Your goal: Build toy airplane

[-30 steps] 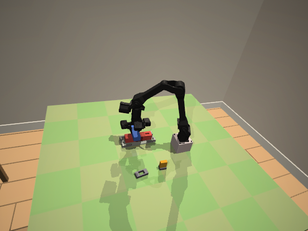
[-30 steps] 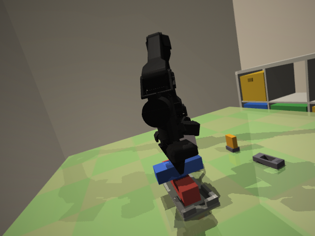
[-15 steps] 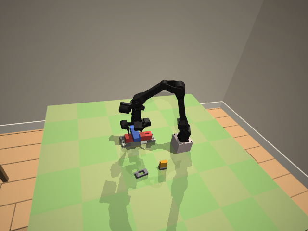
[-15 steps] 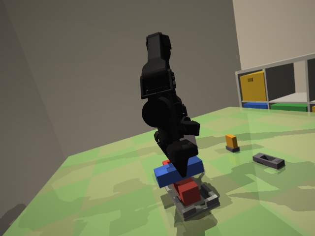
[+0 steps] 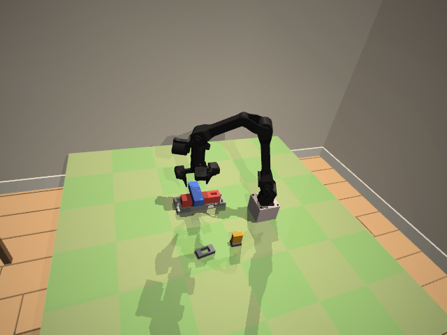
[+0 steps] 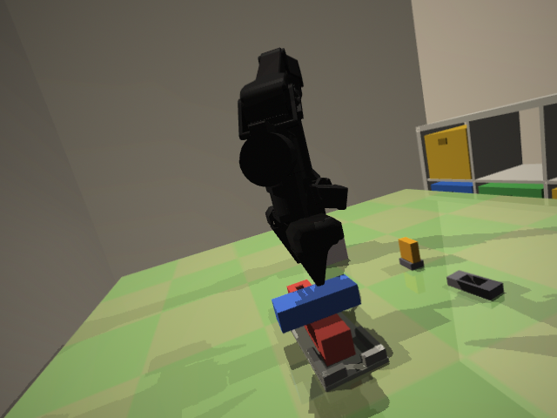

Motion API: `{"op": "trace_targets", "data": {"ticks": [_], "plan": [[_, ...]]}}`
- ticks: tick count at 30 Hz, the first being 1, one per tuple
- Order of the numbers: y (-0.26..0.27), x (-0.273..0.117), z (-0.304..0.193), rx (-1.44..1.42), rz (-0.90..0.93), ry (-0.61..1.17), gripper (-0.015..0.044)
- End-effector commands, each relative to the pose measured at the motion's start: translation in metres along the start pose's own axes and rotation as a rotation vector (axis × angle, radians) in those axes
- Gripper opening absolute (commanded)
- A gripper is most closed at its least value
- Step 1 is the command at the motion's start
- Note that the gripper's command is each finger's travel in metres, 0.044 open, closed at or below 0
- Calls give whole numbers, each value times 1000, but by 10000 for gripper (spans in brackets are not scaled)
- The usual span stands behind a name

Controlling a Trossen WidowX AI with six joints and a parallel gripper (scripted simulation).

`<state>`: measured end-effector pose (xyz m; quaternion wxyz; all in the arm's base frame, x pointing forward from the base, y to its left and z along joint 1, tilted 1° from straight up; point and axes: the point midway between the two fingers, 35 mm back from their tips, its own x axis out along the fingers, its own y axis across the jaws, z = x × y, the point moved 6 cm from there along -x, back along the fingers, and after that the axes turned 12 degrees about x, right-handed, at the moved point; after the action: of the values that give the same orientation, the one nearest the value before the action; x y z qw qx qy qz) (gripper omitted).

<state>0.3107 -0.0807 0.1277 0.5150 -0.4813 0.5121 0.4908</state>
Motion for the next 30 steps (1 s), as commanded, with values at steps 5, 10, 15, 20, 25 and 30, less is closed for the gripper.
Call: {"op": "trace_targets", "data": {"ticks": [5,10,15,20,25,30], "plan": [[-2,-37,0,-3,-20,9,440],[-3,-36,0,347,-22,5,440],[-3,-35,0,846,-23,0,440],[-4,-34,0,1346,-24,-7,440],[-4,-34,0,1596,-23,-10,440],[-4,-34,0,1596,-23,-10,440]]}}
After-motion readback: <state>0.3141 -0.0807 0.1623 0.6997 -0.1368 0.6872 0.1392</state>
